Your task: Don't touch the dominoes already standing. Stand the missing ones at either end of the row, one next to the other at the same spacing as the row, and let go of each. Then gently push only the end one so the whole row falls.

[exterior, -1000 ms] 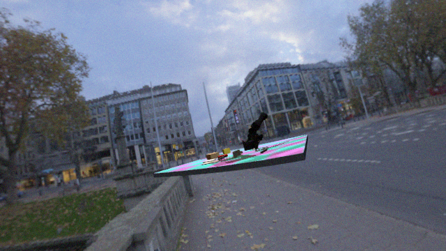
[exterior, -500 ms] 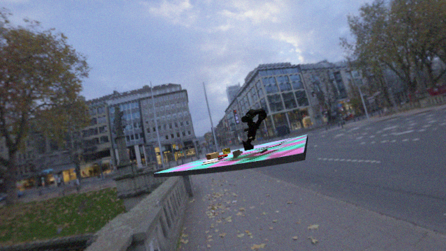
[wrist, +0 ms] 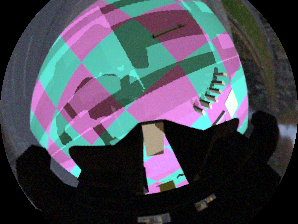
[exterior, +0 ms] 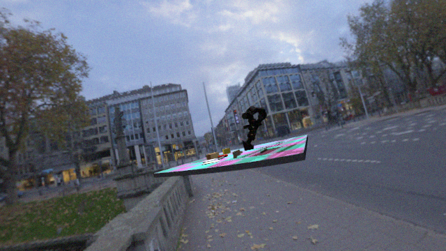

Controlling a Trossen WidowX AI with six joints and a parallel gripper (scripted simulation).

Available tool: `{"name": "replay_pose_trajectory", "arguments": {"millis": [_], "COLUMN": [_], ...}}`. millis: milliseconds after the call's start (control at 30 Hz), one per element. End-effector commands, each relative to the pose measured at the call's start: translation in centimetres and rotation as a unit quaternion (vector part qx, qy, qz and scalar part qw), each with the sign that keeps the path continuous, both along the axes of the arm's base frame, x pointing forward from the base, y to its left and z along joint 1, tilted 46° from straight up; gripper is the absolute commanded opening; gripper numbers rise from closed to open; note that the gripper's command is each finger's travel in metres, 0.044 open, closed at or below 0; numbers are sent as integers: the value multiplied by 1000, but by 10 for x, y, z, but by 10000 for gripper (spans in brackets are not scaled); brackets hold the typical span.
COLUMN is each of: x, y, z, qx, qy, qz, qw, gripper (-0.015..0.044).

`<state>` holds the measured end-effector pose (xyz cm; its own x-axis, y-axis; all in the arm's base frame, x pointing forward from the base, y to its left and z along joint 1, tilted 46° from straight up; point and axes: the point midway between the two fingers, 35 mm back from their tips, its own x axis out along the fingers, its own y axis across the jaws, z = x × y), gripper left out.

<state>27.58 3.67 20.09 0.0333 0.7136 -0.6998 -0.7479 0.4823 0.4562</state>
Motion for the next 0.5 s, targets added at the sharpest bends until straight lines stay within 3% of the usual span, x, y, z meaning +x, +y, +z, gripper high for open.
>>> {"name": "replay_pose_trajectory", "arguments": {"millis": [0, 200, 467], "x": [1, 0, 0], "y": [16, 30, 31], "z": [20, 35, 36], "qx": [9, 20, 20], "qy": [169, 314, 318], "qz": [-175, -321, -325], "qw": [970, 893, 890], "gripper": [107, 107, 107]}}
